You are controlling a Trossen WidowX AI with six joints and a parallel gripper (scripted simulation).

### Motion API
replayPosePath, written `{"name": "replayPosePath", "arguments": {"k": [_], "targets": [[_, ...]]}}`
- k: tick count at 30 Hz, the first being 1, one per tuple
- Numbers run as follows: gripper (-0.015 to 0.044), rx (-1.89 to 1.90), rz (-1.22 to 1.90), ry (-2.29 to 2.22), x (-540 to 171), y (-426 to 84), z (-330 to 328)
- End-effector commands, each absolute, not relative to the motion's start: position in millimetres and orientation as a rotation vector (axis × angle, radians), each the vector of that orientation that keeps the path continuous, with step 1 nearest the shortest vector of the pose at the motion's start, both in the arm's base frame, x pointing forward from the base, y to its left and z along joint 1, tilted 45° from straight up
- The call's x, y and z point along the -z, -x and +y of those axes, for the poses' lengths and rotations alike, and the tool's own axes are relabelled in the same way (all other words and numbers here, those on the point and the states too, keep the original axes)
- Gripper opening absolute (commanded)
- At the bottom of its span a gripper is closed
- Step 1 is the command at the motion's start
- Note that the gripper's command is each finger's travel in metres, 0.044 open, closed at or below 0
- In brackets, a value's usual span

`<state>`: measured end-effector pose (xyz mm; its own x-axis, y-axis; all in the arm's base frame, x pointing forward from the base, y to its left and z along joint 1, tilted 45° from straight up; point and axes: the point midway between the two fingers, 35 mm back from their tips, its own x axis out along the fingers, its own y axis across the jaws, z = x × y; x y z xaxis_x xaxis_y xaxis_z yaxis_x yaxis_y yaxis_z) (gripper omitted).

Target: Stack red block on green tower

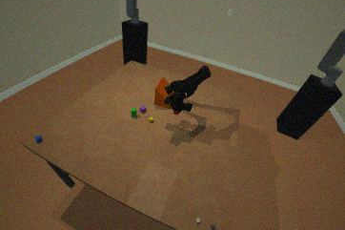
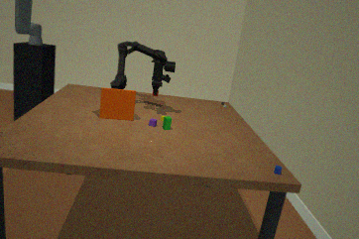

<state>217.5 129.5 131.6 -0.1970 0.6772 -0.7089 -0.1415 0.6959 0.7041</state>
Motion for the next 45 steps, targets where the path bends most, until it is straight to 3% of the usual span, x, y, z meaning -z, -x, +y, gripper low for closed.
{"name": "replayPosePath", "arguments": {"k": [1, 14, 45], "targets": [[0.0, -0.784, 1.608, -0.44, -139.3, -219.8, 121.2], [0.0, -0.776, 1.603, -0.432, -130.2, -235.7, 111.9], [0.0, -0.703, 1.629, -0.419, -25.6, -317.9, 7.4]]}}
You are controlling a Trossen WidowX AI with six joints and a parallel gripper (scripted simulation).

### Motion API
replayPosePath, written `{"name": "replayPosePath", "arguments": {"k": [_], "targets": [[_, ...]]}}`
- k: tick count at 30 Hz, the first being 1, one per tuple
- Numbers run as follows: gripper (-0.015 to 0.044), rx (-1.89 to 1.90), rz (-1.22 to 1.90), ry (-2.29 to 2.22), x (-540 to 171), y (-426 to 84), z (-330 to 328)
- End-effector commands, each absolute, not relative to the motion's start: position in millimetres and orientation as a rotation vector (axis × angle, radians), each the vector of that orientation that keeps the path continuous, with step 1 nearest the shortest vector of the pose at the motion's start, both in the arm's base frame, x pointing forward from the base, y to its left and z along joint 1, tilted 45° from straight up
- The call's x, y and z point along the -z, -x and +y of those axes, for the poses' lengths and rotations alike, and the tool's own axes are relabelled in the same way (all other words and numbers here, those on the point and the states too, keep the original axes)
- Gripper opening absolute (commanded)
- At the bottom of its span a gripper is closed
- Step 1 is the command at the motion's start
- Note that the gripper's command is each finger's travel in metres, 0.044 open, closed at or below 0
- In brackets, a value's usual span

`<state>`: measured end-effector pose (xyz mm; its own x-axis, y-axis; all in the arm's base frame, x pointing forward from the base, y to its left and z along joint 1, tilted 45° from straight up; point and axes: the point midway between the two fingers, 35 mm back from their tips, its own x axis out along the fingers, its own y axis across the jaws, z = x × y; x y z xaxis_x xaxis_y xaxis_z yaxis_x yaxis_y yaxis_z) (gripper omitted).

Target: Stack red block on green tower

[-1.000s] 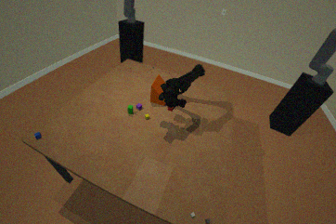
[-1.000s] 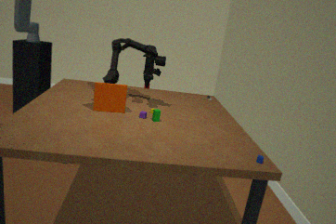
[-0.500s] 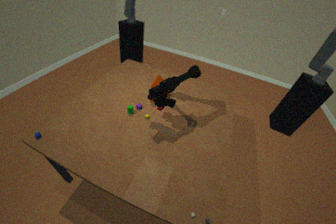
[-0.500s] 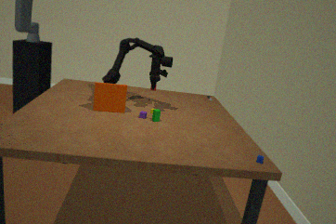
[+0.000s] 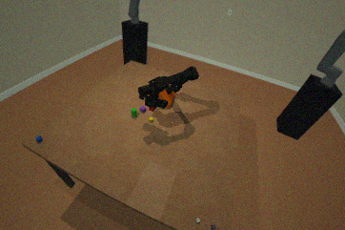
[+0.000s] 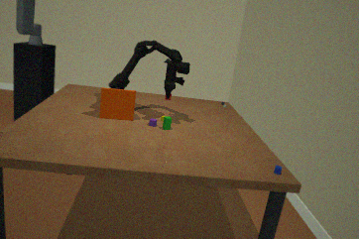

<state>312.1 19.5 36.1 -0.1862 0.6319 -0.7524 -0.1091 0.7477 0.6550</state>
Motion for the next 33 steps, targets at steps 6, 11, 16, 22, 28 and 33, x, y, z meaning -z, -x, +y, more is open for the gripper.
{"name": "replayPosePath", "arguments": {"k": [6, 11, 16, 22, 28, 33], "targets": [[0.0, -0.719, 1.624, -0.417, -2.8, -326.0, -13.7], [0.0, -0.733, 1.619, -0.417, 17.2, -330.4, -31.3], [0.0, -0.748, 1.614, -0.419, 37.1, -332.6, -48.1], [0.0, -0.766, 1.606, -0.424, 61.7, -332.6, -67.6], [0.0, -0.774, 1.603, -0.426, 75.2, -333.6, -78.3], [0.0, -0.774, 1.603, -0.426, 88.4, -329.6, -66.2]]}}
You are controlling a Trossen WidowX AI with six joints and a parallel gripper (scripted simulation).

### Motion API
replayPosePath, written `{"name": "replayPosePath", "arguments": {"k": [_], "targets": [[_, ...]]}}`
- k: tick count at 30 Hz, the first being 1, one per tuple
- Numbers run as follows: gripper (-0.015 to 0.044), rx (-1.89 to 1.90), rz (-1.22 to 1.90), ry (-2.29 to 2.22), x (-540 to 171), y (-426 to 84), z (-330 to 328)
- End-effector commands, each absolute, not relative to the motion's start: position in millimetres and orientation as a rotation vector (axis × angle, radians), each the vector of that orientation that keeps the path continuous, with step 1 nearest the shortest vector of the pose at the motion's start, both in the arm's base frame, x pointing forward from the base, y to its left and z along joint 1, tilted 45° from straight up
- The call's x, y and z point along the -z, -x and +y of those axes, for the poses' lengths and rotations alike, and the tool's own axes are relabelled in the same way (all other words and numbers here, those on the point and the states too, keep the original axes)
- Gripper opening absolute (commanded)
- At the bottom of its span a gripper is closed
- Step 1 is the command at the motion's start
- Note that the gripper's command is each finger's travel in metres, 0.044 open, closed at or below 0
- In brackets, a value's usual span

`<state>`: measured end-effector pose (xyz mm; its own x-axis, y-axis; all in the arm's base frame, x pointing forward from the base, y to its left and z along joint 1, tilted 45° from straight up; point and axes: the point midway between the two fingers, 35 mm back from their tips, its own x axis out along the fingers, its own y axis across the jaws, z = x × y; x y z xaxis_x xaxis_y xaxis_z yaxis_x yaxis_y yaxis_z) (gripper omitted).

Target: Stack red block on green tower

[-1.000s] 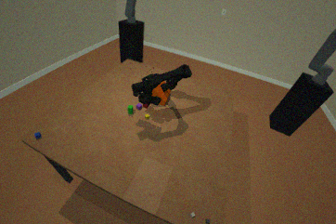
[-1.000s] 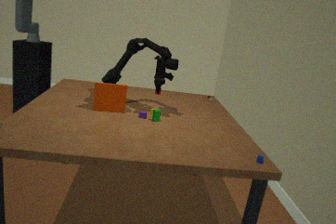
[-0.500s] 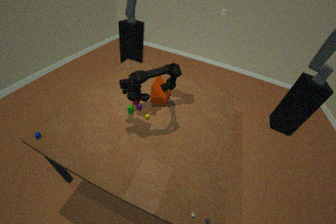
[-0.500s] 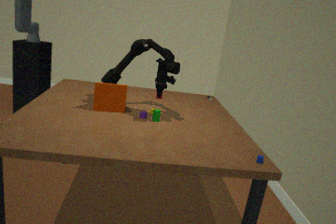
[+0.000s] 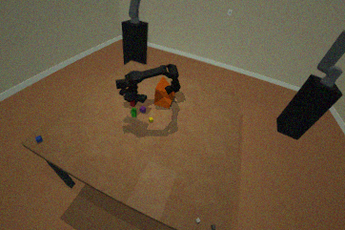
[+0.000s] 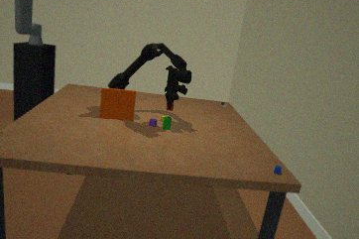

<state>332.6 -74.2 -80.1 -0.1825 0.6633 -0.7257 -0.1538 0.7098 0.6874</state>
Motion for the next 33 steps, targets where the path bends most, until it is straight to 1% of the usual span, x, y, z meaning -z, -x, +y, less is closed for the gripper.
{"name": "replayPosePath", "arguments": {"k": [1, 13, 33], "targets": [[0.0, -0.774, 1.602, -0.426, 90.3, -328.9, -64.3], [0.0, -0.776, 1.602, -0.427, 112.5, -323.0, -43.3], [0.0, -0.775, 1.602, -0.427, 112.1, -323.1, -43.6]]}}
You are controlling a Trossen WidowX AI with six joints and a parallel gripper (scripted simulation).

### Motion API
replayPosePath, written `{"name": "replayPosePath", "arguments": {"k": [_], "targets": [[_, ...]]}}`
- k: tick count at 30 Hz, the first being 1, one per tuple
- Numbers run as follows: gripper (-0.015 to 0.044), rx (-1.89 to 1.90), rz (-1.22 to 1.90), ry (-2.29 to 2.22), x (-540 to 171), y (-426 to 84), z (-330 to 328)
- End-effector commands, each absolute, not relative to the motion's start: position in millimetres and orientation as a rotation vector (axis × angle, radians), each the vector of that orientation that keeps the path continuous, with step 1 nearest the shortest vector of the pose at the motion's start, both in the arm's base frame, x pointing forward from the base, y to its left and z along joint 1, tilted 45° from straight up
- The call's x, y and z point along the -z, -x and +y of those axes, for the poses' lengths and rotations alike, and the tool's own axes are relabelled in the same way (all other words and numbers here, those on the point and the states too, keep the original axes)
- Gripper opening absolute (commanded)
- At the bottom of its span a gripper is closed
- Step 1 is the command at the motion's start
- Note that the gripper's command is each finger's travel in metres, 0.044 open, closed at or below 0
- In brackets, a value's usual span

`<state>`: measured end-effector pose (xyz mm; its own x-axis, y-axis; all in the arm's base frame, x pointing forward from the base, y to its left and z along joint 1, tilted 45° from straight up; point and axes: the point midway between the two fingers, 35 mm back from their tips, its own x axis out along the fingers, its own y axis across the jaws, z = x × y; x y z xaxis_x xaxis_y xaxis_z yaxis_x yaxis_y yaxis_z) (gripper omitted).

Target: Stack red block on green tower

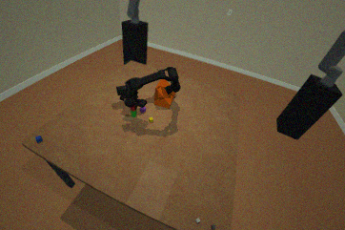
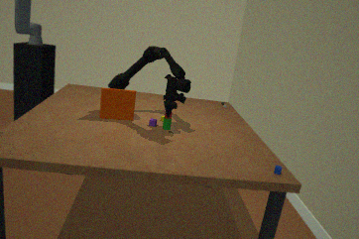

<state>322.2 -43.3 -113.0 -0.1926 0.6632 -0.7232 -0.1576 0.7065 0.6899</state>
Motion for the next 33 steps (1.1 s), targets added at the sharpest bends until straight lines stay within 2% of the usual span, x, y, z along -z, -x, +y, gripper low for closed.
{"name": "replayPosePath", "arguments": {"k": [1, 18, 33], "targets": [[0.0, -0.775, 1.602, -0.427, 110.8, -323.4, -44.7], [0.044, -0.779, 1.605, -0.42, 113.0, -322.2, -43.3], [0.044, -0.779, 1.605, -0.42, 113.0, -322.2, -43.3]]}}
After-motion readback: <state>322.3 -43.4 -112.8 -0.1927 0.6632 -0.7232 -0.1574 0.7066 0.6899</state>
